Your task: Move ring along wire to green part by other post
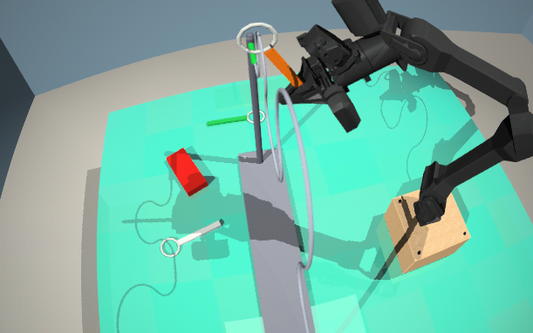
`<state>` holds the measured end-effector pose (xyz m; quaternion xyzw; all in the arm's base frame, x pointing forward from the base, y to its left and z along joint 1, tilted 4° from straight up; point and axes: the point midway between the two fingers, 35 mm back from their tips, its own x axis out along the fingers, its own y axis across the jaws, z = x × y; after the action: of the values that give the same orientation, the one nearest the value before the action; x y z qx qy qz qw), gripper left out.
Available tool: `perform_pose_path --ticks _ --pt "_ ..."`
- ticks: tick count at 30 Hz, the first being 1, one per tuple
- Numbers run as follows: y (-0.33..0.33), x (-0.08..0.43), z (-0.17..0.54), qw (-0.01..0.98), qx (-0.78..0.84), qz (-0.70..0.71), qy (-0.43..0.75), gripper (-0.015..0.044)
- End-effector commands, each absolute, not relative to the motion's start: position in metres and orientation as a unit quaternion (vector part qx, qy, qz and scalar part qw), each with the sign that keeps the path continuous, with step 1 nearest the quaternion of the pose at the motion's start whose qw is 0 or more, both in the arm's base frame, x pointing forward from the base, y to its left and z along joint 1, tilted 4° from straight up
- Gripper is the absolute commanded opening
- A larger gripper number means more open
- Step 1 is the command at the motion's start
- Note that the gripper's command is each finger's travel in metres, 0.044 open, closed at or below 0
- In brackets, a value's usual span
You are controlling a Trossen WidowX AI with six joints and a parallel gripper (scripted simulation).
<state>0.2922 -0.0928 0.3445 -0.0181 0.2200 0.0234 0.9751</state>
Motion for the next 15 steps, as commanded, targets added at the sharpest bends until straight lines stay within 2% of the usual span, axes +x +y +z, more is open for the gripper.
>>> perform_pose_path --ticks 1,15 --pt "-0.097 0.291 0.347 0.974 -0.061 0.010 0.216 -0.0150" --pt "-0.114 0.291 0.352 0.957 -0.196 -0.032 0.212 -0.0150"
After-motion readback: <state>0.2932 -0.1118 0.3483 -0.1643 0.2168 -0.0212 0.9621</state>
